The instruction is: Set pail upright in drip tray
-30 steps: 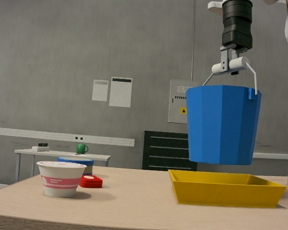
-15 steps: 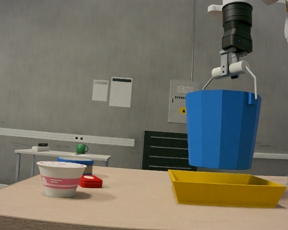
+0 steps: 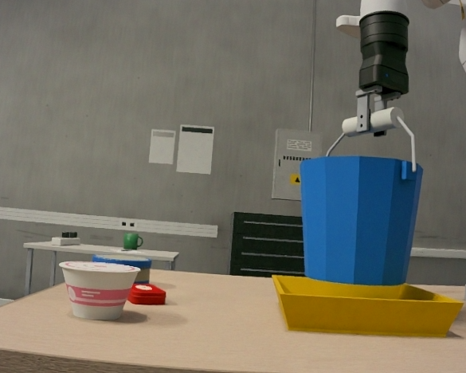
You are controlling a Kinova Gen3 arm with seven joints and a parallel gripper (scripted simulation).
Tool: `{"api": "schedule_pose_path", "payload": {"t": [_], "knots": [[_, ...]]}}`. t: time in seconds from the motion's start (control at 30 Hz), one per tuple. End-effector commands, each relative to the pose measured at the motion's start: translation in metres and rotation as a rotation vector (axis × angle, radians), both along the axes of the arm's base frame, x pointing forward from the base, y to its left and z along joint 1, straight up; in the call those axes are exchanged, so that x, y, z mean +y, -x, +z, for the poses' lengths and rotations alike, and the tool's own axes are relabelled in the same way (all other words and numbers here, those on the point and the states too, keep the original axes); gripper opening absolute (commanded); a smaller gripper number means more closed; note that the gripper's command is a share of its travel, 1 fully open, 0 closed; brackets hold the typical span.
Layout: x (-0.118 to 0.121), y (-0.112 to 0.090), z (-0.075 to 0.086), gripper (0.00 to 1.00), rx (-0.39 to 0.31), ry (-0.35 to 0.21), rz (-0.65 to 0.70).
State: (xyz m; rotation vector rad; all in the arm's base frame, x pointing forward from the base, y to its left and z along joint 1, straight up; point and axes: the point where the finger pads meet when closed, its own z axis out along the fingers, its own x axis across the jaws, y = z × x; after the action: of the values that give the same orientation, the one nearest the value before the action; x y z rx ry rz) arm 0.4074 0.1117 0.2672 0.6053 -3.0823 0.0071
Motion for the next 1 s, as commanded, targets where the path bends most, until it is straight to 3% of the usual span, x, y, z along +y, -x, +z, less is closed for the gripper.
{"api": "schedule_pose_path", "payload": {"t": [0.0, 0.97], "knots": [[0.000, 0.000, -0.003, 0.00, -0.002, 0.000, 0.000], [0.000, 0.000, -0.034, 0.00, -0.002, 0.000, 0.000]]}}
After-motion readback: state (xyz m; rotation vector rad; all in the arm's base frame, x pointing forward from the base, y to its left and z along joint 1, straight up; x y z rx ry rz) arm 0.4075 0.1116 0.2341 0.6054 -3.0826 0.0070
